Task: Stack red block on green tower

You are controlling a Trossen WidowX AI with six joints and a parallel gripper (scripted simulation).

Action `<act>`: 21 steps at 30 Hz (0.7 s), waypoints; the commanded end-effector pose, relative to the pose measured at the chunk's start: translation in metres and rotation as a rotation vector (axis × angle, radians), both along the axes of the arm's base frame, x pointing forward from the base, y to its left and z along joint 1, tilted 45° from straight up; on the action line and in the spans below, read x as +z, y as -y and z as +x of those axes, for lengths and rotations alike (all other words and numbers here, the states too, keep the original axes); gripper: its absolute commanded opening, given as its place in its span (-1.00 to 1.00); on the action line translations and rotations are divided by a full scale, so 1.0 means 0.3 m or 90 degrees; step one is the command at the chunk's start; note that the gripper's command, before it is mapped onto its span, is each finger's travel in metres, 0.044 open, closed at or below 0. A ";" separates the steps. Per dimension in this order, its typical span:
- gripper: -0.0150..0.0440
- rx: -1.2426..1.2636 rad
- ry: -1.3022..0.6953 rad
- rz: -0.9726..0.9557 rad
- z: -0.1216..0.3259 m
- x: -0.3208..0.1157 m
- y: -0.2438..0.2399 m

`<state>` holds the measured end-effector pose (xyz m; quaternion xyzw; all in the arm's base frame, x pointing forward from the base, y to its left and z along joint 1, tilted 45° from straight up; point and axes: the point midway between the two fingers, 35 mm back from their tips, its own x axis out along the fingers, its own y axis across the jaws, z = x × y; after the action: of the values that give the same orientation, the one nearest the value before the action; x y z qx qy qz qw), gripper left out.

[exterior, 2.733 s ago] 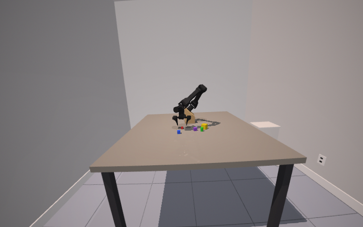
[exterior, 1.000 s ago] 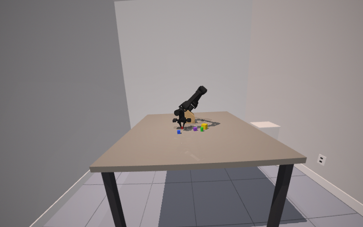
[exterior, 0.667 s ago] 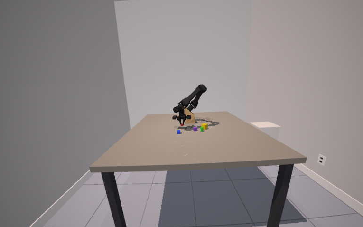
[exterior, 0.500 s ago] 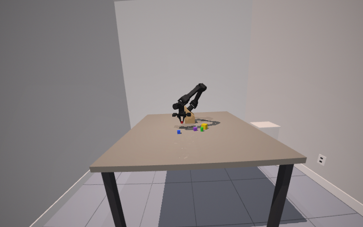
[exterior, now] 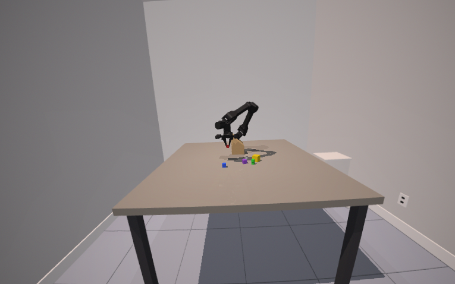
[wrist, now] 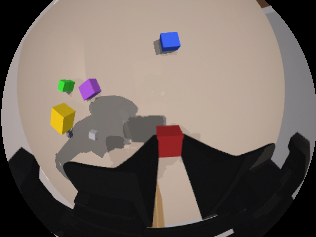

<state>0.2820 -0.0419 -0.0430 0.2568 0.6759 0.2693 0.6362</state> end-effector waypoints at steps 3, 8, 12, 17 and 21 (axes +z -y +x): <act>-0.49 0.004 -0.002 -0.001 0.010 0.014 -0.003; -0.49 0.002 -0.002 -0.009 0.075 0.083 -0.069; -0.49 0.004 0.002 -0.013 0.120 0.145 -0.133; -0.49 0.019 0.015 -0.017 0.160 0.228 -0.223; -0.49 0.028 0.024 -0.017 0.177 0.280 -0.281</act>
<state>0.3322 0.0302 0.0302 0.2296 0.6733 0.2759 0.6464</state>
